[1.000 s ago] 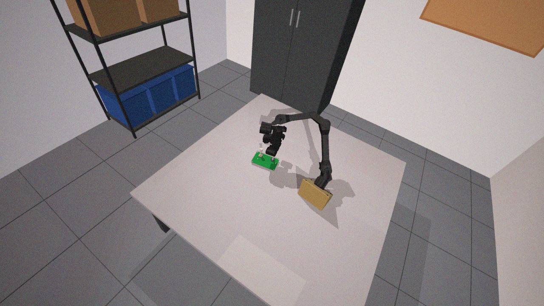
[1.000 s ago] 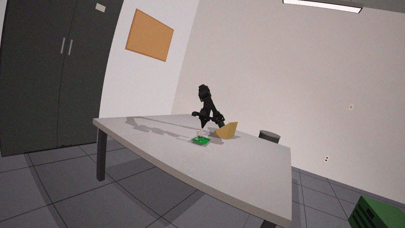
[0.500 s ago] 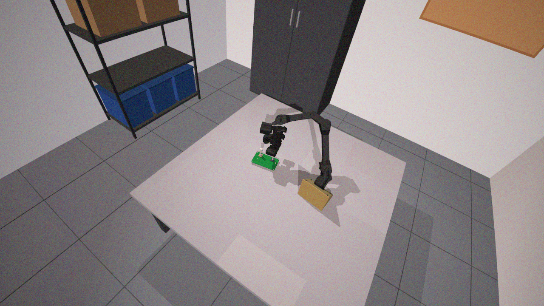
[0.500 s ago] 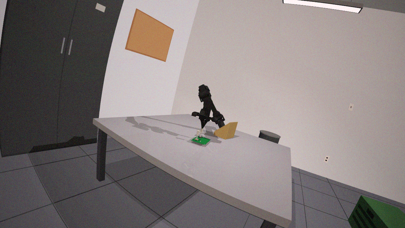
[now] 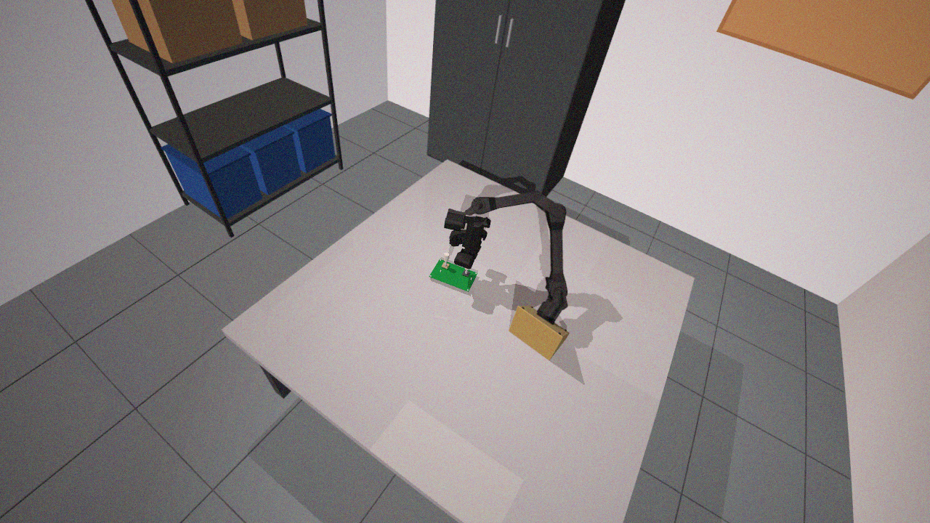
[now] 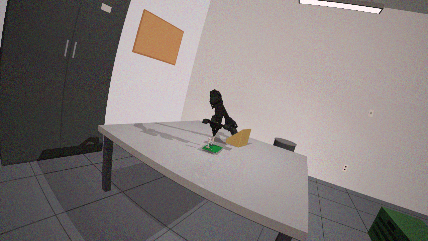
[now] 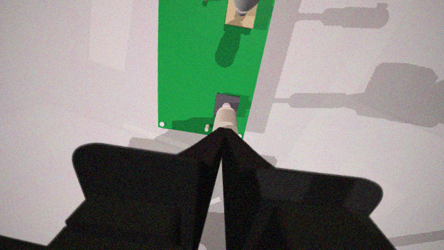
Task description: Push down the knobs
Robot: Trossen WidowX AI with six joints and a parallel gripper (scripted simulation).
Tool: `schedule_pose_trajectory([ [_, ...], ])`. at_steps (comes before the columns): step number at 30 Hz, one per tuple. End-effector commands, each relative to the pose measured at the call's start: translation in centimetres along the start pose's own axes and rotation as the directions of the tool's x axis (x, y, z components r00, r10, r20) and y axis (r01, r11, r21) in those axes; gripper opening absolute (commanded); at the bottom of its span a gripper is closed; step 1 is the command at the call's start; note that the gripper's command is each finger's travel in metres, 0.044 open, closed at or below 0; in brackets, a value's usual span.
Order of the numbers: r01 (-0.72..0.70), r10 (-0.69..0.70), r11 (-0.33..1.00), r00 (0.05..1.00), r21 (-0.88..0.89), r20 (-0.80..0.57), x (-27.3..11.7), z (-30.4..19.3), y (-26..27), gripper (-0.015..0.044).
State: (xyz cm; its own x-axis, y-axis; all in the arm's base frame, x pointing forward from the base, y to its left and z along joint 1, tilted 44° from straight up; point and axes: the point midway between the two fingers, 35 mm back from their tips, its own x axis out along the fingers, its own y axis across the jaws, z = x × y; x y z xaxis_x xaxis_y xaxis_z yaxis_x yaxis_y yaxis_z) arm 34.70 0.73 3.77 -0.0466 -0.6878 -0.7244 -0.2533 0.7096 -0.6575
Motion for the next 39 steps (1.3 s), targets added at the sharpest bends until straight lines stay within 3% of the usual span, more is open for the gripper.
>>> schedule_pose_trajectory([
  [1, 0.004, -0.004, 1.0, 1.0, 0.006, -0.008, 0.7, 0.1, -0.2, 0.0],
  [39, 0.004, -0.004, 1.0, 1.0, 0.006, -0.008, 1.9, 0.1, -0.2, 0.0],
])
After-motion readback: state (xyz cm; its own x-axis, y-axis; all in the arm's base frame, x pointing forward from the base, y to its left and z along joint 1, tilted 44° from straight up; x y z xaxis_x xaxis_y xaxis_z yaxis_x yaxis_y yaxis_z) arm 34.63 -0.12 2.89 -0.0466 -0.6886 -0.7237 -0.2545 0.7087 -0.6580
